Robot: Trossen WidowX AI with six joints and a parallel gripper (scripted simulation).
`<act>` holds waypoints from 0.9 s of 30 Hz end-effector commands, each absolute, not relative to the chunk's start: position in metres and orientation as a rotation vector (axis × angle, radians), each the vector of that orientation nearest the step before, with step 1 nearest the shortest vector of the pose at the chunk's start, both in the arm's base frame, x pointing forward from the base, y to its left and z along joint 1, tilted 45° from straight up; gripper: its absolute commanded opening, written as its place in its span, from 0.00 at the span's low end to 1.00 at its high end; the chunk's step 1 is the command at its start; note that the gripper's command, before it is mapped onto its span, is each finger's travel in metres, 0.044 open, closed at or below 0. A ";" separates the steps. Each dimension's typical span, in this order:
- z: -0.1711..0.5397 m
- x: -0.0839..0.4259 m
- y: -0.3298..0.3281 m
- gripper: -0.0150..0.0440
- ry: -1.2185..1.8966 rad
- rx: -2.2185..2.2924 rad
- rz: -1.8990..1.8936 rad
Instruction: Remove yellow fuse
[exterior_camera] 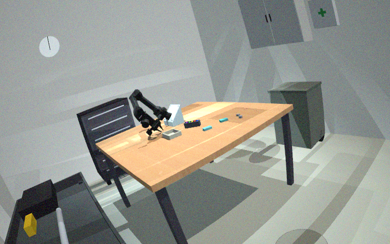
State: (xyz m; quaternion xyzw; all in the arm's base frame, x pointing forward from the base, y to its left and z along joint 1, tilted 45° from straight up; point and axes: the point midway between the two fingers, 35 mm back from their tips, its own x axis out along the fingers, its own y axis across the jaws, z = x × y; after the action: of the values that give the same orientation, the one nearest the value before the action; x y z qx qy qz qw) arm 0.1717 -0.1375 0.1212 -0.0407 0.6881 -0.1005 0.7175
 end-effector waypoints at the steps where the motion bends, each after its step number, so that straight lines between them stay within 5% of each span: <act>1: 0.115 0.205 -0.108 0.38 1.501 -0.031 -0.294; 15: 0.067 0.270 -0.015 0.38 1.452 0.038 -0.698; 27: 0.006 0.292 0.075 0.38 1.049 0.020 -1.059</act>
State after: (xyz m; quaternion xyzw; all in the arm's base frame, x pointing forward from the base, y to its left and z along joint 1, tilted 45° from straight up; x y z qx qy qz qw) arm 0.2879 0.0366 0.0338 0.0092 0.5665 -0.4236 0.7068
